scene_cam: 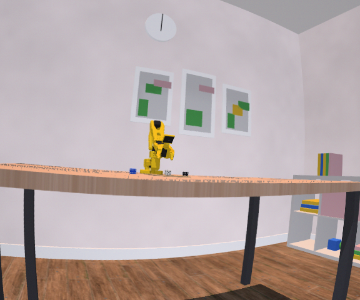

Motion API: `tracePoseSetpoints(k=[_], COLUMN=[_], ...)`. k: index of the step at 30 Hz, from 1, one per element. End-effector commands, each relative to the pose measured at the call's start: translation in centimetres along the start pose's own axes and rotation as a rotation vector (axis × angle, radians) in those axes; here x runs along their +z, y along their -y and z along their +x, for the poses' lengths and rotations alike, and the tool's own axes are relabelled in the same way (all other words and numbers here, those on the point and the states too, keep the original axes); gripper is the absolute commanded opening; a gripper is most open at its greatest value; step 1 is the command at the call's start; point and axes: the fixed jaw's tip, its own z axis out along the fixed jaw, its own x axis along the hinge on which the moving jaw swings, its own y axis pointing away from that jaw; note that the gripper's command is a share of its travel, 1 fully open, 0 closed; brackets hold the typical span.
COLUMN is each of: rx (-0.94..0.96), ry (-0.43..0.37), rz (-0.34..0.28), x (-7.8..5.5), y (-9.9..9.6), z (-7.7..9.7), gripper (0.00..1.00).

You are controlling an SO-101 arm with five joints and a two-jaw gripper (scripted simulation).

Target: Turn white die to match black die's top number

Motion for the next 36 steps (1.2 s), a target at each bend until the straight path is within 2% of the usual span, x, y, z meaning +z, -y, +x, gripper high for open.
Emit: tracePoseSetpoints(k=[1,16,26,30,32,36], rx=[-0.004,-0.008,-0.019,-0.025,-0.025,-0.032], ry=[0.050,-0.017,-0.174,-0.259,-0.259,-0.352], rz=[-0.003,-0.005,-0.010,-0.014,-0.014,-0.017], x=[0.00,0.41,0.75,0.55,0.55,0.02], y=[-0.09,-0.15,-0.28,-0.35,-0.35,-0.42], z=[-1.25,-1.14,-1.03,-1.05,-1.05,-1.12], gripper=[0.29,0.29,0.29,0.29,0.29,0.29])
